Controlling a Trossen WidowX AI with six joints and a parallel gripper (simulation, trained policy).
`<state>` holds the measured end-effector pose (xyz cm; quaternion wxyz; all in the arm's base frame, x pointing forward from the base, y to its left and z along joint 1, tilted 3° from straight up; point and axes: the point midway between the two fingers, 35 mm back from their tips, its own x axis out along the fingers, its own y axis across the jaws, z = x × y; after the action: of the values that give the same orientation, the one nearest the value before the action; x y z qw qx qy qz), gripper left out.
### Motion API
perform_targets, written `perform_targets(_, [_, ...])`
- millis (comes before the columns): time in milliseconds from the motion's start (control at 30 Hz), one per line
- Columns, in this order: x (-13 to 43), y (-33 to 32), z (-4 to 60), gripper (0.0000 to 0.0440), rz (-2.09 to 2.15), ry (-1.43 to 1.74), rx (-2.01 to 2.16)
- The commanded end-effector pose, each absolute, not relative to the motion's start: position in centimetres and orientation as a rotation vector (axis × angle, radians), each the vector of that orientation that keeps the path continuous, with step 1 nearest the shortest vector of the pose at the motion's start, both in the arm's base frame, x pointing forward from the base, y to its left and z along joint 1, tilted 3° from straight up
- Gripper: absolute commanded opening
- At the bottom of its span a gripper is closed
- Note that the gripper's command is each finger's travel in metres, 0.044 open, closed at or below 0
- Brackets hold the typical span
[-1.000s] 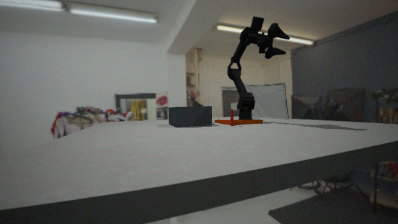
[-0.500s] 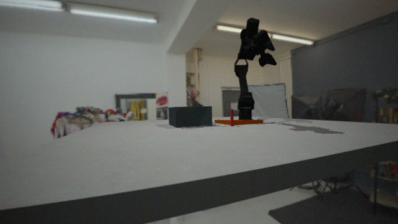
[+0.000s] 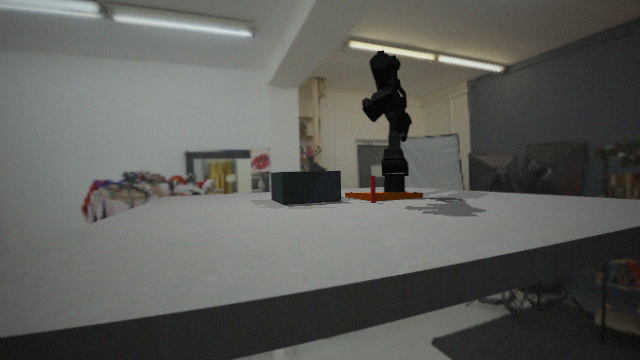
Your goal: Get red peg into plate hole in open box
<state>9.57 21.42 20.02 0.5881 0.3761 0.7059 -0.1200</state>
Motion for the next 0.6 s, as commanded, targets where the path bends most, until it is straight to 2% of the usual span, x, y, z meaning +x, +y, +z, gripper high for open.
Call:
perform_targets(0, [10.9,20.2,17.7,0.044,-0.362,1.61,0.816])
perform_targets(567, [14.1,16.6,9.2,0.044,-0.526,1.527,0.629])
